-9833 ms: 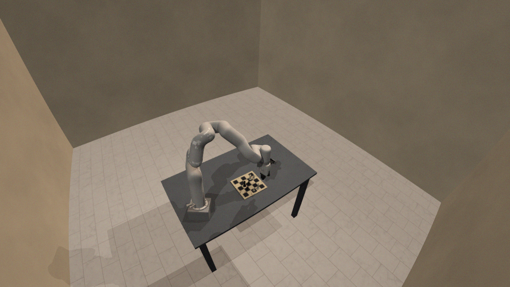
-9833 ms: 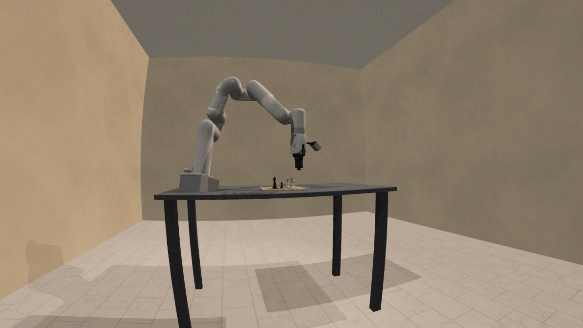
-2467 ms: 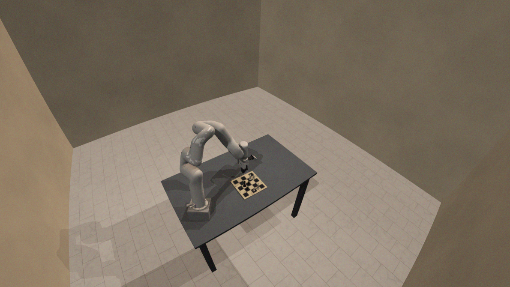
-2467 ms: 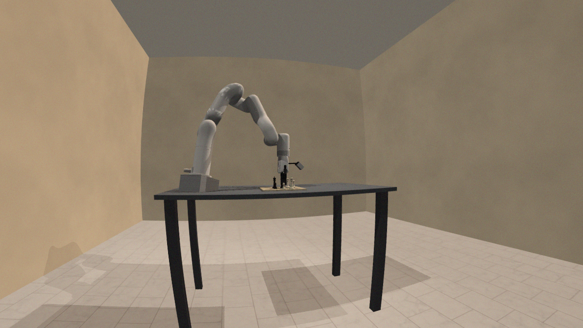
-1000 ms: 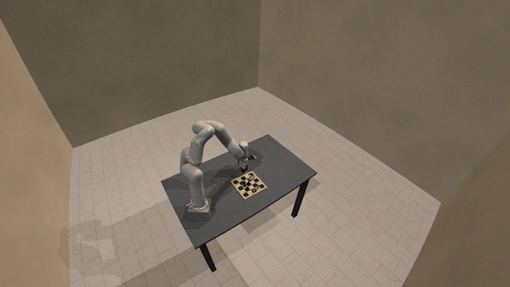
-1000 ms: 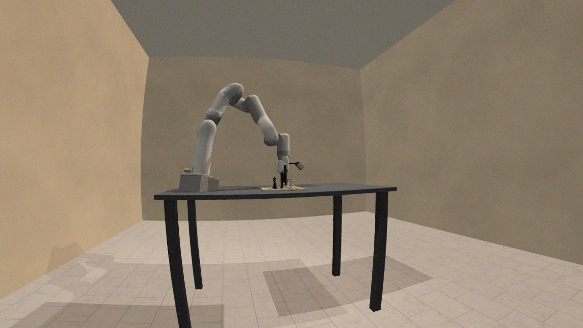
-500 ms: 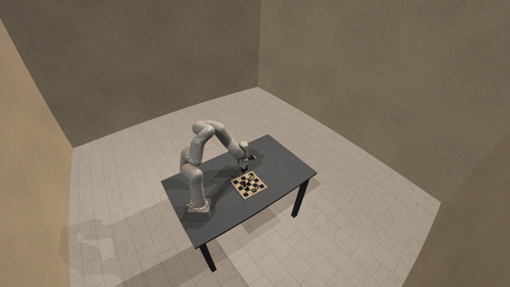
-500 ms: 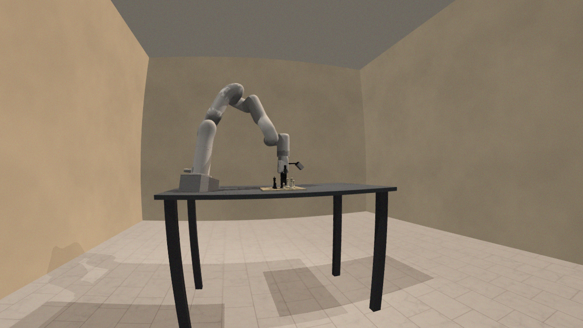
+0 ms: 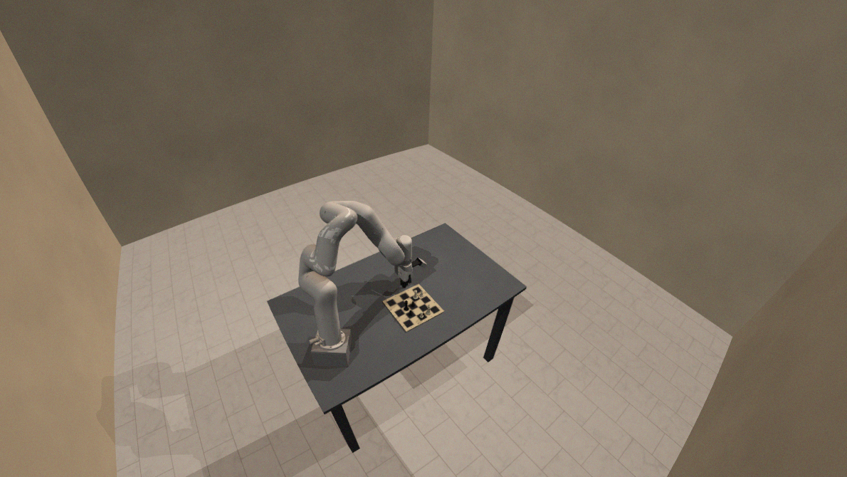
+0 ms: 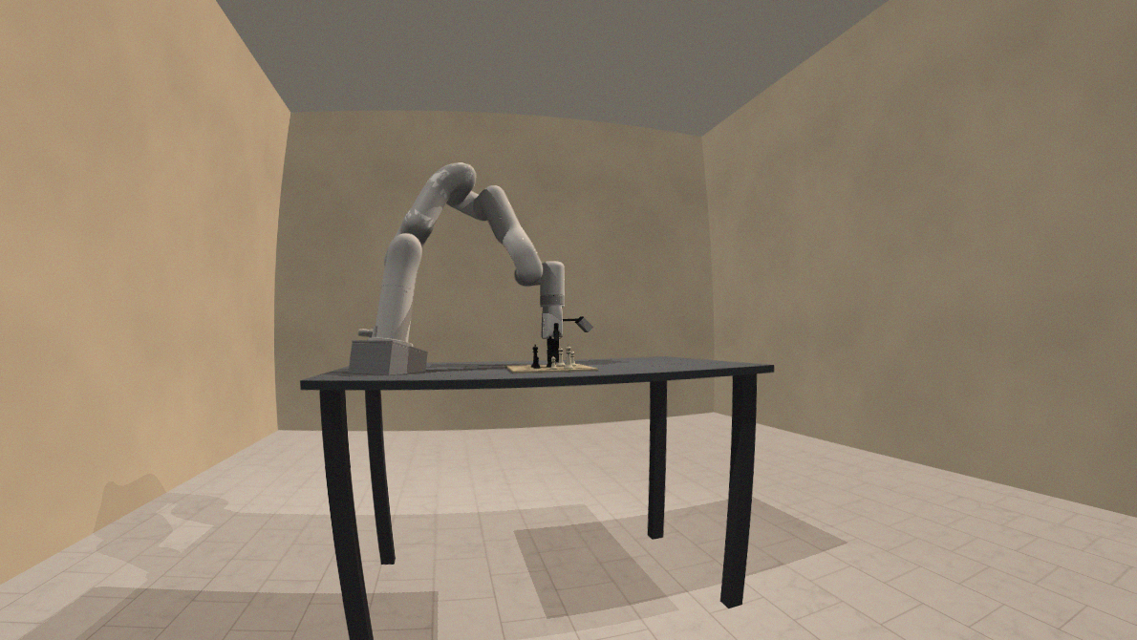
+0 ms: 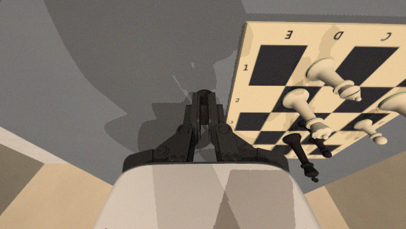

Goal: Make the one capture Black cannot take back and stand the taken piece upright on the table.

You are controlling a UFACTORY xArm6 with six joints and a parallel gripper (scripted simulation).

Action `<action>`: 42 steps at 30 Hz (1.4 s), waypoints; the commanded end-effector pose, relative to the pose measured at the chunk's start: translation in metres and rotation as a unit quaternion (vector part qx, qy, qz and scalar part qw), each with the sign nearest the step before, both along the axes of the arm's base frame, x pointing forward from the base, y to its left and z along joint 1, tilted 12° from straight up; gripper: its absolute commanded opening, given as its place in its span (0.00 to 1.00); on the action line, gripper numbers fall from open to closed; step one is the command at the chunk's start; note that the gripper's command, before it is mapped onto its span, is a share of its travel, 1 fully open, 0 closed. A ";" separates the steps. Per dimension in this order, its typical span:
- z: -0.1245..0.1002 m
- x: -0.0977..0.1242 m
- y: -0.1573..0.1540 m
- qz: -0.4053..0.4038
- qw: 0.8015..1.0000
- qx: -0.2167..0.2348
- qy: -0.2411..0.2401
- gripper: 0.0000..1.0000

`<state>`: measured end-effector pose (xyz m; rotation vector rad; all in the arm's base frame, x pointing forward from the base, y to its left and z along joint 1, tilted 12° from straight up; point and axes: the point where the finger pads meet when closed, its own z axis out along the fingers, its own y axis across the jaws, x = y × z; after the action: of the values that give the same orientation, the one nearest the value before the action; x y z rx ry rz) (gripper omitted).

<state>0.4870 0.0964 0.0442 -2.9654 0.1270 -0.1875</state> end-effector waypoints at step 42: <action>0.001 0.001 0.000 0.000 1.000 0.000 -0.002 0.22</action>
<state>0.4871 0.0964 0.0440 -2.9654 0.1270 -0.1875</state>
